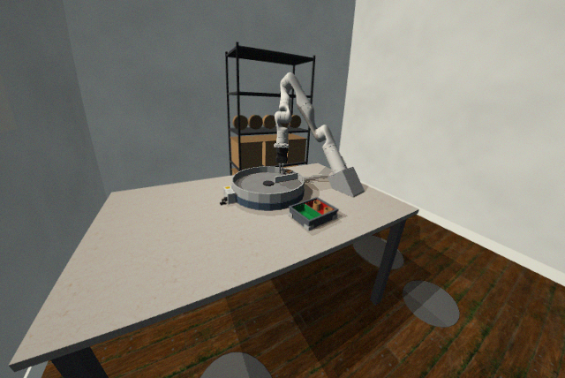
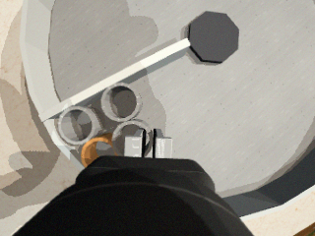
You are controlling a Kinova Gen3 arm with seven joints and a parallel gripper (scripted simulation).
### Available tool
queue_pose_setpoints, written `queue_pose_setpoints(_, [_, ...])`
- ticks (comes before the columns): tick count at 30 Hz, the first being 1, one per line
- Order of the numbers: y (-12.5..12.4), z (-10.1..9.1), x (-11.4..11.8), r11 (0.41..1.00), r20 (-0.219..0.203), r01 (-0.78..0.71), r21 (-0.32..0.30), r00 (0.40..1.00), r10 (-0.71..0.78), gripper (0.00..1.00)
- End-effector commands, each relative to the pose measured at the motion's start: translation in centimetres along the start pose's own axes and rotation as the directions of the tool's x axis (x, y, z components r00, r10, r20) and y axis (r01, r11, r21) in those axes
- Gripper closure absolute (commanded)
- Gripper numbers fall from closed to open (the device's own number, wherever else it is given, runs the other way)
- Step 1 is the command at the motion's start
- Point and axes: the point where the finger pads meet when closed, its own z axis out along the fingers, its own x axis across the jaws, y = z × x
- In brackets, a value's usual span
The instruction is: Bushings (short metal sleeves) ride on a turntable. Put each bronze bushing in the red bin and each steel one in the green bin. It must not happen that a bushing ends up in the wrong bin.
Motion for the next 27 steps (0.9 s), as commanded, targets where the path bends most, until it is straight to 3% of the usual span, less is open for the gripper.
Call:
queue_pose_setpoints(1, [-0.11,-0.28,-0.03,1.000,0.000,0.005,0.001,1.000,-0.005,1.00])
queue_pose_setpoints(27, [-0.06,-0.75,0.04,1.000,-0.002,0.001,0.002,1.000,-0.001,1.00])
